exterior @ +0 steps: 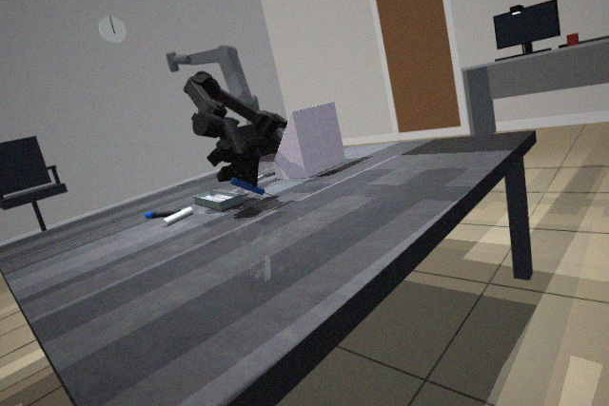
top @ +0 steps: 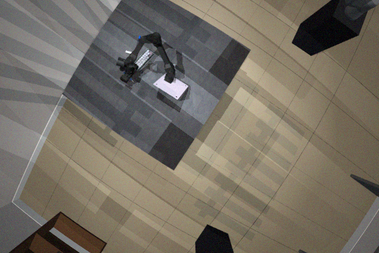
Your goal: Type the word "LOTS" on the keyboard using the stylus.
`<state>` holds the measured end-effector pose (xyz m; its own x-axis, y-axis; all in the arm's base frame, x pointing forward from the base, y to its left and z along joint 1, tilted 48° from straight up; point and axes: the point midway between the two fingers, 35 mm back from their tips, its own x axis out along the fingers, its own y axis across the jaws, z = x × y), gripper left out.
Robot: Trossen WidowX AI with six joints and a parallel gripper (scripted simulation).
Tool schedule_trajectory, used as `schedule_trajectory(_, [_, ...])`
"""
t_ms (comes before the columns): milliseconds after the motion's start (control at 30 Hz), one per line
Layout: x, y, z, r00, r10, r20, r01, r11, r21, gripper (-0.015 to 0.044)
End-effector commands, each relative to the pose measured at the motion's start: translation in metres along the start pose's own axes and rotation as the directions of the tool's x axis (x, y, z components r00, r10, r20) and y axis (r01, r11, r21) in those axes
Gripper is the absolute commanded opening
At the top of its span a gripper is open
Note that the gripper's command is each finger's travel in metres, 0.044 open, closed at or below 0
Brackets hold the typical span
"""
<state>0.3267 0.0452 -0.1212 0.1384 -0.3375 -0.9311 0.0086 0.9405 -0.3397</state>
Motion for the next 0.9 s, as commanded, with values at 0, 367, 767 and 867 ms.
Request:
schedule_trajectory(0, [-0.008, -0.005, 0.008, 0.995, 0.013, 0.101, -0.006, 0.998, -0.068, 0.0])
schedule_trajectory(367, [-0.03, -0.018, 0.02, 0.945, 0.026, 0.327, 0.049, 0.975, -0.219, 0.0])
schedule_trajectory(767, [-0.063, -0.039, 0.025, 0.835, 0.006, 0.551, 0.205, 0.925, -0.321, 0.0])
schedule_trajectory(867, [-0.073, -0.046, 0.025, 0.799, -0.004, 0.601, 0.255, 0.908, -0.333, 0.0])
